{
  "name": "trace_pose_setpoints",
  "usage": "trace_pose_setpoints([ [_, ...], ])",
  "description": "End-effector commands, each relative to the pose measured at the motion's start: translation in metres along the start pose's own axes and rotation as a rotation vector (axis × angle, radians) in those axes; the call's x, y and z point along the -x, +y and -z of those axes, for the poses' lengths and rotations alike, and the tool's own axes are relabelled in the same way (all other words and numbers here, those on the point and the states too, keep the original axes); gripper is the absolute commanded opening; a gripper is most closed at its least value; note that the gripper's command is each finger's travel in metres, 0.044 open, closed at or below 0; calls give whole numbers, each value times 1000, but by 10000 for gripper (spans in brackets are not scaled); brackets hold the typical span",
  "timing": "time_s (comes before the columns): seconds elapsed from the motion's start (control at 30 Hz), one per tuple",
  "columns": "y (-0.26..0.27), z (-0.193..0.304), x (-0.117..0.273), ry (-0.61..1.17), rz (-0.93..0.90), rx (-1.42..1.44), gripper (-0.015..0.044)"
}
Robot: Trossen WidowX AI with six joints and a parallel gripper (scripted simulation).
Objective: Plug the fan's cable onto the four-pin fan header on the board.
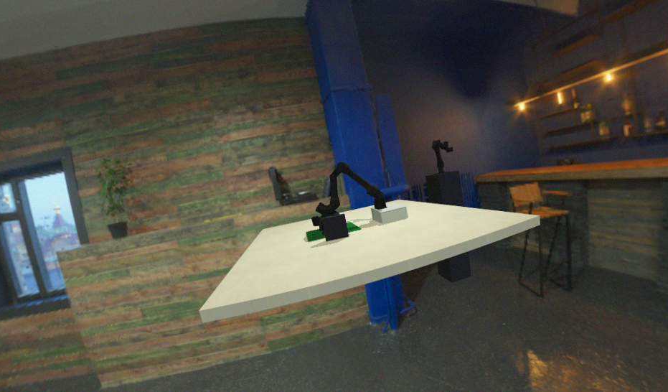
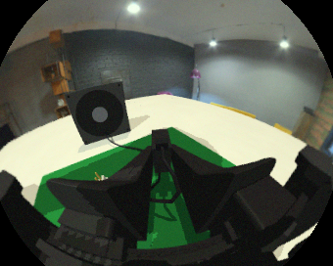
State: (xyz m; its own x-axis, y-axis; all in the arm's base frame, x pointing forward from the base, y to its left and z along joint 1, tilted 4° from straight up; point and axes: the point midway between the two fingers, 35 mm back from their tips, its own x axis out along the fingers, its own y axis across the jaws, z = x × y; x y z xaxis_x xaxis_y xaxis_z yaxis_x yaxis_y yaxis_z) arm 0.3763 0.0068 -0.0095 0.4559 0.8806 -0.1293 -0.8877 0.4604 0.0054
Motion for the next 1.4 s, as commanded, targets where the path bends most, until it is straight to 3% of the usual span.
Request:
trace_pose_setpoints([
  [0.0, 0, 4, -1, 1, 0, -4, 0],
  [1.37, 0, 15, -3, -1, -1, 0, 0],
])
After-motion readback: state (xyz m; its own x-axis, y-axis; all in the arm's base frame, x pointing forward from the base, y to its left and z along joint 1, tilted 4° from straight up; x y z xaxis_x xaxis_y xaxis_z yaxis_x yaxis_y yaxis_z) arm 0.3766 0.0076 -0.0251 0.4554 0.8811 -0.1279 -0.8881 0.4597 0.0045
